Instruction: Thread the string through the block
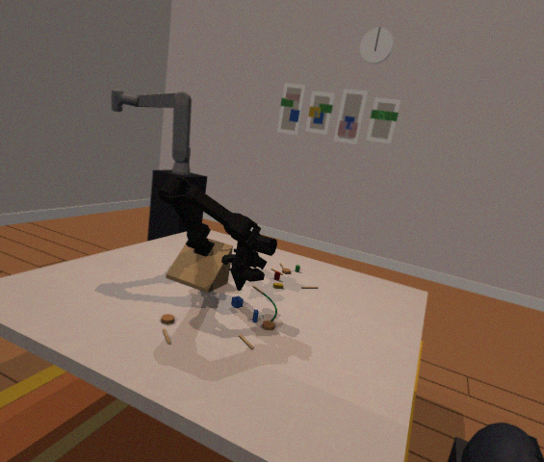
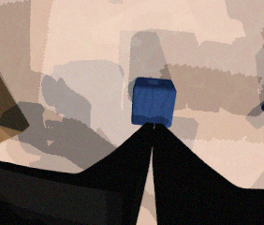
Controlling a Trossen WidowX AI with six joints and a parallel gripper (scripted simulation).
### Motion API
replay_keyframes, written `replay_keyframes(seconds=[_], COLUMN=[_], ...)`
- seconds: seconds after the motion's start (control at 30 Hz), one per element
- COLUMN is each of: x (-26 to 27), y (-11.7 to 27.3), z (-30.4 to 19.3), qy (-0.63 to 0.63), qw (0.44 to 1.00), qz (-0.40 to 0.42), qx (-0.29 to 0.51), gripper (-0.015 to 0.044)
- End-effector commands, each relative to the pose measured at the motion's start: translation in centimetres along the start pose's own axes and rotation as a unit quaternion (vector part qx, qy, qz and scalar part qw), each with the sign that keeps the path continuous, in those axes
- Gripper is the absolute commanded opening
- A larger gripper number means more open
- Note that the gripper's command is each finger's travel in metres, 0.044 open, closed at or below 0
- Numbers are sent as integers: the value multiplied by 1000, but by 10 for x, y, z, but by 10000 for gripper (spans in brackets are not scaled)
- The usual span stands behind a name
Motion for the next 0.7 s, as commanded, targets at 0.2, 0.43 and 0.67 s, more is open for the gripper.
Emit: replay_keyframes(seconds=[0.2,0.43,0.67], x=[0,24,50], y=[1,2,0], z=[20,115,160], qy=[93,516,695], qw=[996,857,719], qz=[0,-2,-1], qx=[-5,-10,-2], gripper=[79,263,440])
Point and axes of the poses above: the point midway between the two fingers, 35 mm back from their tips, its own y axis back along the fingers, its own x axis across the jaws, z = x × y, the point moved 10 cm from there along y, back along the fingers, and after that the axes turned 4 degrees about y, right-handed, at the moved point
